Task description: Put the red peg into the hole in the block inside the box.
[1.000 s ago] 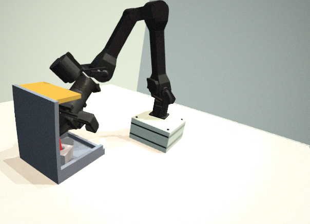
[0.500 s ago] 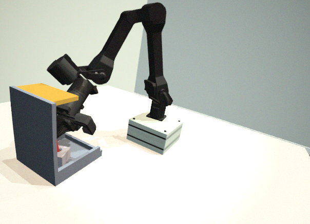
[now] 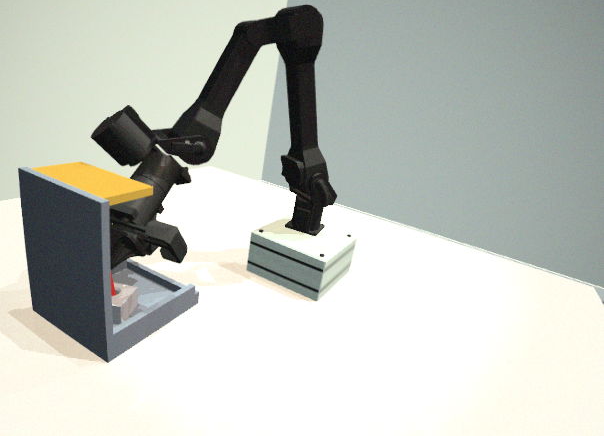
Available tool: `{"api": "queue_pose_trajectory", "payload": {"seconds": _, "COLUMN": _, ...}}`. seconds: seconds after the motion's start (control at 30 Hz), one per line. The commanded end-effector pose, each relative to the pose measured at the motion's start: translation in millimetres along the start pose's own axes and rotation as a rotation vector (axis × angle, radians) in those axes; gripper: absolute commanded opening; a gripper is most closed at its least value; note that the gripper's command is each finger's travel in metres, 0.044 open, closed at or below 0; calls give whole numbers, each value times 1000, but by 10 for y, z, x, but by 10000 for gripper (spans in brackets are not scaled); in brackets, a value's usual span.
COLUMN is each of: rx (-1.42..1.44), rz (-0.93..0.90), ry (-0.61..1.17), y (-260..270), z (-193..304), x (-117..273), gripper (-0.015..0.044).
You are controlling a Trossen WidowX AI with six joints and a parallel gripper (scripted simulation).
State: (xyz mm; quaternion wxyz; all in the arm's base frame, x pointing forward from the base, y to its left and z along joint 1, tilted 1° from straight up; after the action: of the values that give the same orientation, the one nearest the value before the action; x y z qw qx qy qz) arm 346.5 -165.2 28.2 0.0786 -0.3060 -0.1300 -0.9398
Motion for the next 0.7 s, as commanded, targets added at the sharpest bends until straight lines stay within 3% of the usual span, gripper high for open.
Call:
{"api": "queue_pose_trajectory", "payload": {"seconds": 0.0, "rx": -17, "rz": 3, "ry": -30, "y": -39, "z": -107, "x": -17, "gripper": 0}}
{"api": "queue_pose_trajectory", "payload": {"seconds": 0.2, "rx": -17, "rz": 3, "ry": -30, "y": -40, "z": -108, "x": -19, "gripper": 0}}
{"api": "queue_pose_trajectory", "payload": {"seconds": 0.47, "rx": 0, "rz": 0, "ry": 0, "y": -1, "z": -1, "x": -3, "gripper": 210}}
{"api": "queue_pose_trajectory", "payload": {"seconds": 0.67, "rx": 0, "rz": 0, "ry": -1, "y": 2, "z": 5, "x": 16, "gripper": 220}}
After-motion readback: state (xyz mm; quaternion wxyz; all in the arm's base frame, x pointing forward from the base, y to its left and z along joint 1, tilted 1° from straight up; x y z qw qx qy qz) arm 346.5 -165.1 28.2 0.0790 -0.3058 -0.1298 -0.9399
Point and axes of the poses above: the point midway between the two fingers, 35 mm back from their tips, its own x axis back along the fingers, its own y axis across the jaws, z = x × y, the point moved 1 cm from there along x, back along the fingers, and after that the axes turned 13 degrees about x, right-handed, at the moved point
